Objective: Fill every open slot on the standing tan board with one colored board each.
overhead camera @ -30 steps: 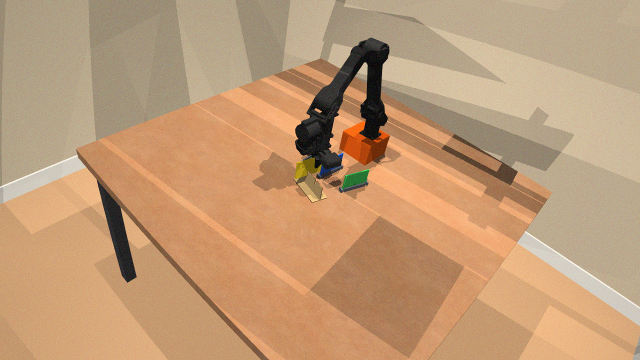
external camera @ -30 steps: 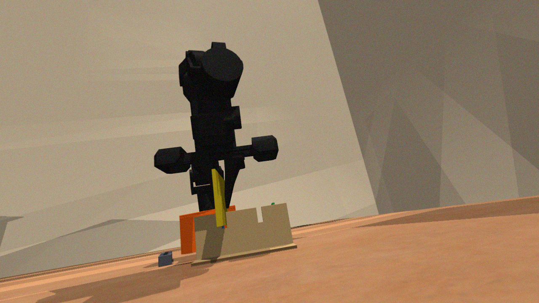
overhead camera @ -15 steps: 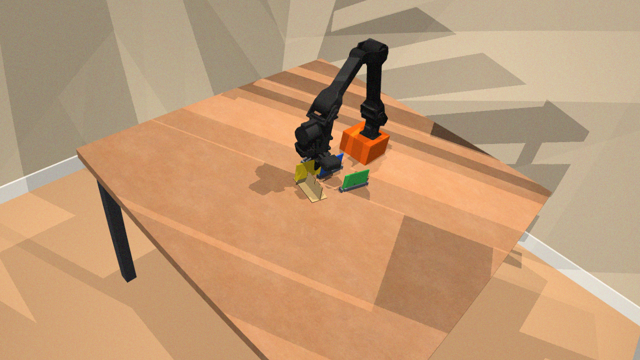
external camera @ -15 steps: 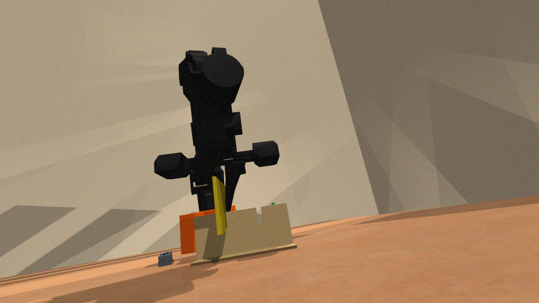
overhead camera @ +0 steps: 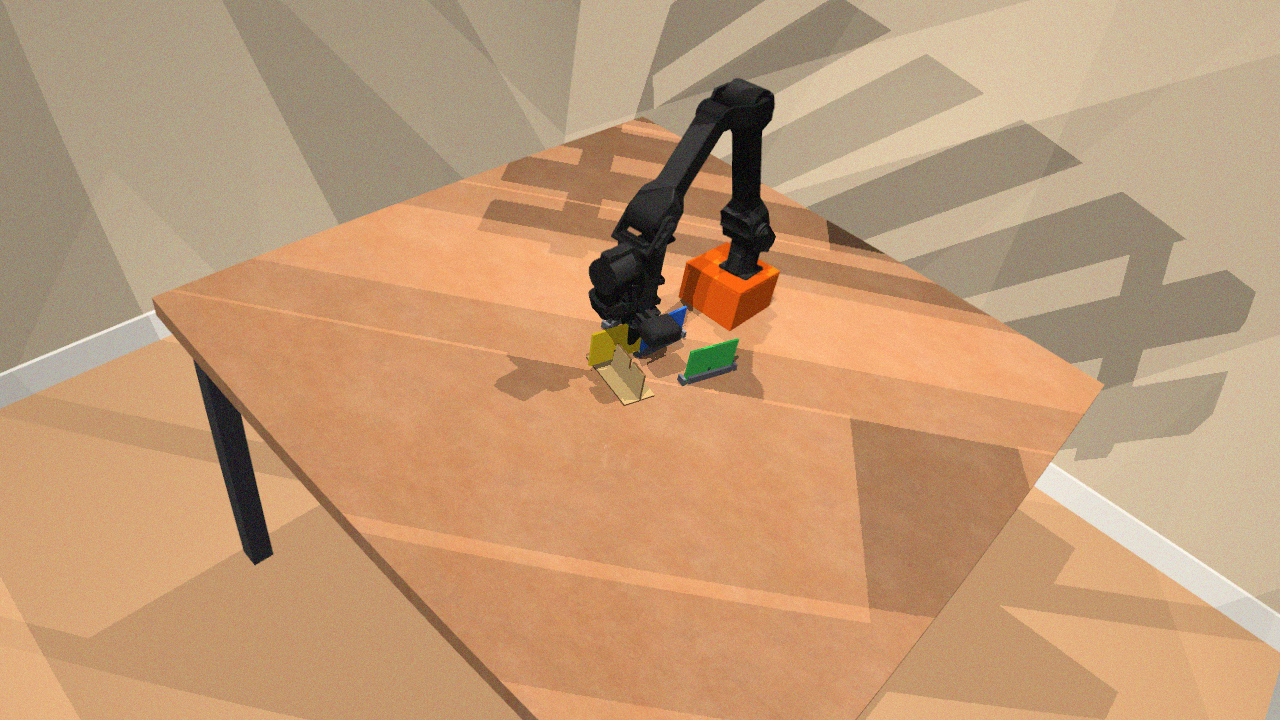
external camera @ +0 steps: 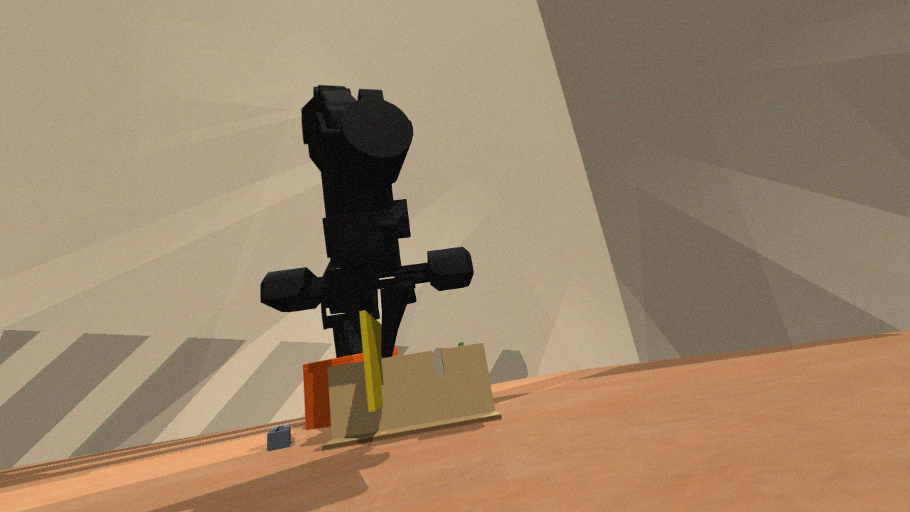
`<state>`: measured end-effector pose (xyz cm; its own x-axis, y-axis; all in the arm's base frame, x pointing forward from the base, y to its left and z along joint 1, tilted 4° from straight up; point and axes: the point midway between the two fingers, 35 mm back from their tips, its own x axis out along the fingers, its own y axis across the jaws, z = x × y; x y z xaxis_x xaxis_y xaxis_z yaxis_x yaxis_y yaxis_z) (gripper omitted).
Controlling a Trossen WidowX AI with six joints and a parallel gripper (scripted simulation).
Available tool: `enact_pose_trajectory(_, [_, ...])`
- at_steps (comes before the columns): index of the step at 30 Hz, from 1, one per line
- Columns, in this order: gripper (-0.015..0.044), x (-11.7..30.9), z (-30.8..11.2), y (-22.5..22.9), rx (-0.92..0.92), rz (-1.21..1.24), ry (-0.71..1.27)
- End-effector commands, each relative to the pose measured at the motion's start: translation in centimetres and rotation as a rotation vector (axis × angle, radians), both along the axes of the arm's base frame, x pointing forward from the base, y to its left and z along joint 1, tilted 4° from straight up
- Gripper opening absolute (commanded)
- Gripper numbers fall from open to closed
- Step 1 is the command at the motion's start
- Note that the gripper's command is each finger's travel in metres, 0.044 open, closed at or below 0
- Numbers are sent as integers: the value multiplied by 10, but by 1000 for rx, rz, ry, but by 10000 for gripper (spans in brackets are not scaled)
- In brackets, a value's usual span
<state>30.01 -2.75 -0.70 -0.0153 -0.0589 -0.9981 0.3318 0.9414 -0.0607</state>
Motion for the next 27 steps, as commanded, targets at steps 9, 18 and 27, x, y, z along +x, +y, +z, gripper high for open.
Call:
enact_pose_trajectory(9, [0, 0, -7, 0, 2, 4, 0])
enact_pose_trajectory(18, [53, 0, -5, 0, 0, 0, 1])
enact_pose_trajectory(27, [164, 0, -5, 0, 0, 0, 1])
